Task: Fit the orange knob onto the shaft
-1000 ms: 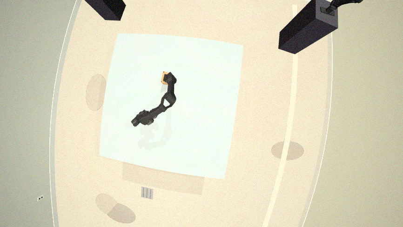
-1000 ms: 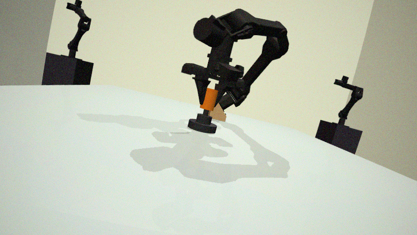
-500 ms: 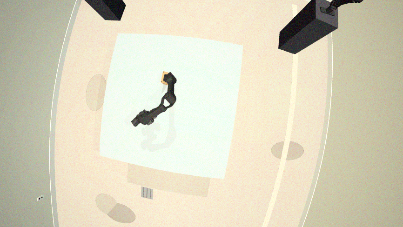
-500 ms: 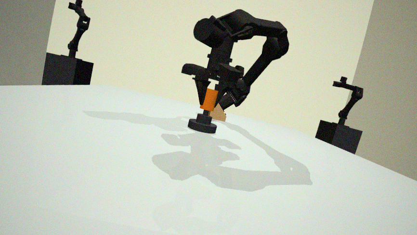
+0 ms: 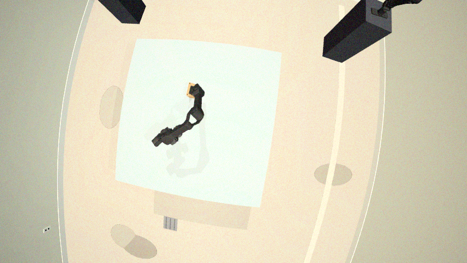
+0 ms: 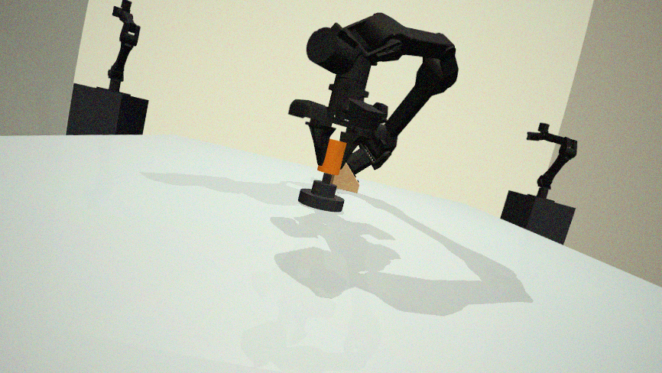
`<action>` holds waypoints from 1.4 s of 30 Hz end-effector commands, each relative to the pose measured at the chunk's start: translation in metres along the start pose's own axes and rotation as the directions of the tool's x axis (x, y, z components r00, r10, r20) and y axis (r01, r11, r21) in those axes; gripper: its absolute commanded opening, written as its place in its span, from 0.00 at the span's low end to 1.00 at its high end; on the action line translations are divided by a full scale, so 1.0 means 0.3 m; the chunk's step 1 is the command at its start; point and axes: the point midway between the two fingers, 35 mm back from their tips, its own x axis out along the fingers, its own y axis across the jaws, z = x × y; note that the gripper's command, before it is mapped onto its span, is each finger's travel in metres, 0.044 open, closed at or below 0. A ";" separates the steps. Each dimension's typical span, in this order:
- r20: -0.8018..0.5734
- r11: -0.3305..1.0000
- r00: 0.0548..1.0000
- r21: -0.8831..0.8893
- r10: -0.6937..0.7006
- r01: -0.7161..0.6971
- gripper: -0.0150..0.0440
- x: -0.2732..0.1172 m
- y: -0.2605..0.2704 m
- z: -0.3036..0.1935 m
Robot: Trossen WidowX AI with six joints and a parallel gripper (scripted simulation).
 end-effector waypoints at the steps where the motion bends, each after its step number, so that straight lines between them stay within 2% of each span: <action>1: 0.002 0.993 1.000 -0.118 -0.003 0.003 0.25 -0.005 -0.004 0.007; 3: 0.002 0.987 1.000 -0.159 -0.003 0.003 0.25 -0.002 -0.003 0.008; 42: 0.002 0.987 1.000 -0.159 -0.003 0.003 0.25 0.012 -0.003 0.002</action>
